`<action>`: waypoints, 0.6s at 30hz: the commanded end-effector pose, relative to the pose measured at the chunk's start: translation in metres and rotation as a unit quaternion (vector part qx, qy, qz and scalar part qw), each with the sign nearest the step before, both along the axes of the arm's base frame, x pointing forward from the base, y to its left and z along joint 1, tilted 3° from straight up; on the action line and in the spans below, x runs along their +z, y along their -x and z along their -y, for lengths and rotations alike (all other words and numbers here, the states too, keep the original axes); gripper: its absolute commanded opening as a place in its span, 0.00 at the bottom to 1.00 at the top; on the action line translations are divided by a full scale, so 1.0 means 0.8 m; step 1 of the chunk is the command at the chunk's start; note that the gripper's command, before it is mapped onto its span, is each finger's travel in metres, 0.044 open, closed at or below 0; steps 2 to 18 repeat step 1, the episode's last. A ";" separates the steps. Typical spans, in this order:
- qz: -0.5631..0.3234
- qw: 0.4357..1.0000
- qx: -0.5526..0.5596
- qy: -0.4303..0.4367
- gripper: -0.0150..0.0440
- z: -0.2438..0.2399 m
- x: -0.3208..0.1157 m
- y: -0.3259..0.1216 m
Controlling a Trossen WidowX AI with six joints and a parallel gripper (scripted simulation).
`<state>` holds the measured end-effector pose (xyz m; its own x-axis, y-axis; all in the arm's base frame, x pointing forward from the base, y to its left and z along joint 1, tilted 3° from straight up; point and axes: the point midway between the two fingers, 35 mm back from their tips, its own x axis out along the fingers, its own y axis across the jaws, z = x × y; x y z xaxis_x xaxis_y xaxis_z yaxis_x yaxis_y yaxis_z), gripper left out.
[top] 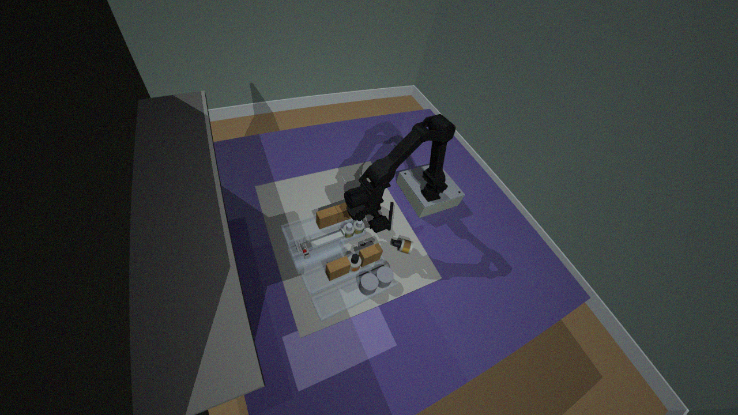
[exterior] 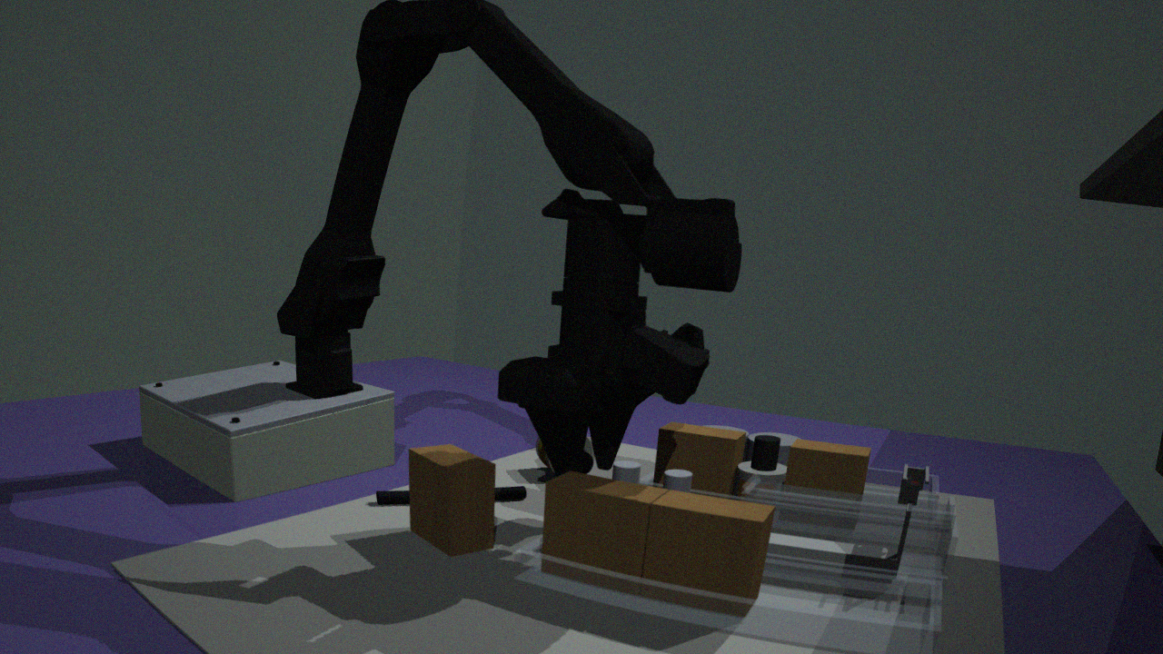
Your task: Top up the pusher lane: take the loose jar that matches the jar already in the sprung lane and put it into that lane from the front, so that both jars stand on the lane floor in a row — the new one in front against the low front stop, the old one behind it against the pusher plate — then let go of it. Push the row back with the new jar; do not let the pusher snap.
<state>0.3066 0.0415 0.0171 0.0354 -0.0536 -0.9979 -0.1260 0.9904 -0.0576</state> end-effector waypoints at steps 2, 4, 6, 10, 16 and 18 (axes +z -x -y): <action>0.001 1.000 -0.002 0.000 0.77 0.002 0.000 0.017; 0.001 1.000 -0.002 0.000 0.77 0.002 0.000 0.017; 0.001 1.000 -0.002 0.000 0.77 0.002 0.000 0.017; 0.001 1.000 -0.002 0.000 0.77 0.002 0.000 0.017; 0.001 1.000 -0.002 0.000 0.77 0.002 0.000 0.017; 0.001 1.000 -0.002 0.000 0.77 0.002 0.000 0.017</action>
